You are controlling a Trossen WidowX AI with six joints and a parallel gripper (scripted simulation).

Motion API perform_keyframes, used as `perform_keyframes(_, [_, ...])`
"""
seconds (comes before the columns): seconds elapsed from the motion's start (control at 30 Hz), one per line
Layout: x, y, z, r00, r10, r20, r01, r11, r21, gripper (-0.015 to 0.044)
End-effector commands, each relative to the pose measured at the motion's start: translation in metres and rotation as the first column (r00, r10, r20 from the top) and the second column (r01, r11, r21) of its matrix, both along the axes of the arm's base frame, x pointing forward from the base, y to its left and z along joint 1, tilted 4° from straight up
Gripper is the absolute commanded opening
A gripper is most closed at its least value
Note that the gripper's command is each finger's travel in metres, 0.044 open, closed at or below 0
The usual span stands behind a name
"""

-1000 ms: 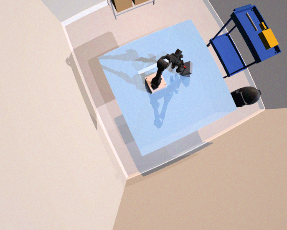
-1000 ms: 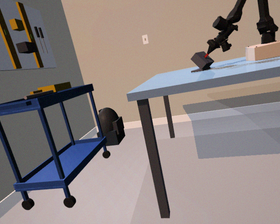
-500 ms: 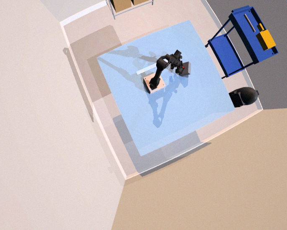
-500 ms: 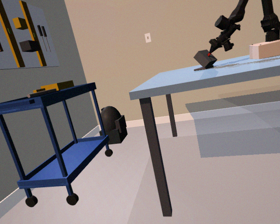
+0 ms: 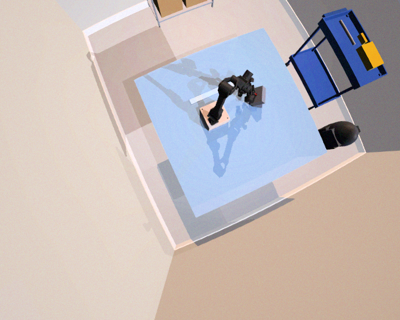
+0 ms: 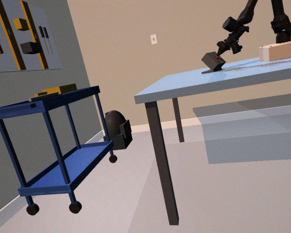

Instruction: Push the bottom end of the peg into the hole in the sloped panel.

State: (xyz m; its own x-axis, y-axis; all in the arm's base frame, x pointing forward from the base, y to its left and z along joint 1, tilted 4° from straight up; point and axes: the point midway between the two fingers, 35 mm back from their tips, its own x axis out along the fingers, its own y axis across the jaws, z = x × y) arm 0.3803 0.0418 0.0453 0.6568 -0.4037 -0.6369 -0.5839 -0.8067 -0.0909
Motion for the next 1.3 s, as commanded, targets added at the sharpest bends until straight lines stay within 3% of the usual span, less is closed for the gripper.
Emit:
perform_keyframes(0.0, [0.000, 0.000, 0.000, 1.000, 0.000, 0.000, 0.000, 1.000, 0.000, 0.0000])
perform_keyframes(0.13, [0.000, 0.000, 0.000, 1.000, 0.000, 0.000, 0.000, 1.000, 0.000, 0.0000])
perform_keyframes(0.7, [-0.002, 0.002, 0.003, 1.000, 0.000, -0.001, 0.000, 1.000, 0.001, 0.0440])
perform_keyframes(1.27, [-0.020, 0.018, 0.021, 1.000, 0.002, -0.006, -0.002, 1.000, 0.005, 0.0440])
